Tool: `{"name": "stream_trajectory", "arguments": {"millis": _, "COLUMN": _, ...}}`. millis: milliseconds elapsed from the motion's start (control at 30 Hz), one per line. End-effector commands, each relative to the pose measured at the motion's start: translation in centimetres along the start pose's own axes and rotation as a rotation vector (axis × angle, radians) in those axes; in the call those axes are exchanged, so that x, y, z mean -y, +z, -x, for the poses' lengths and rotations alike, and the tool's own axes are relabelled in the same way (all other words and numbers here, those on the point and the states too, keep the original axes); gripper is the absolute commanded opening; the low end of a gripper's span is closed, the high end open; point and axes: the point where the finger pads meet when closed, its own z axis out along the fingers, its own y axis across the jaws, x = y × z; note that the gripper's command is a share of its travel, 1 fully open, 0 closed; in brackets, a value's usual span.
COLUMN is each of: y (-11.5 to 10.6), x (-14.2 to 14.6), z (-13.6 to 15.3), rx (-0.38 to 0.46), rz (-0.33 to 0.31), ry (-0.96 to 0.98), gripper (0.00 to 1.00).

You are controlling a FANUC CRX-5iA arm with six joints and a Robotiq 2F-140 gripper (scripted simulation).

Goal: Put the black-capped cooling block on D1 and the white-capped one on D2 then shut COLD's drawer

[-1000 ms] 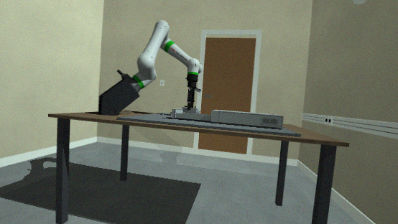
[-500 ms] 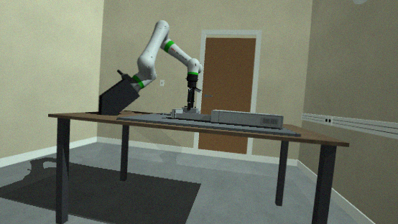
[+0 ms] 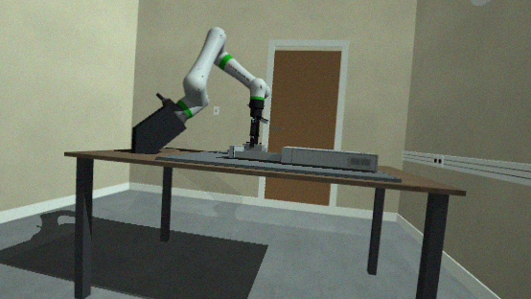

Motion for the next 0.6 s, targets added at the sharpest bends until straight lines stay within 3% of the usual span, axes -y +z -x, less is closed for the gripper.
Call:
{"name": "stream_trajectory", "arguments": {"millis": 0, "y": -0.03, "x": 0.0, "z": -0.06, "rx": -0.001, "rz": 0.0, "ry": 0.0, "gripper": 0.1}}
{"name": "stream_trajectory", "arguments": {"millis": 567, "y": 0.2, "x": 0.0, "z": -0.06, "rx": -0.001, "rz": 0.0, "ry": 0.0, "gripper": 0.1}}
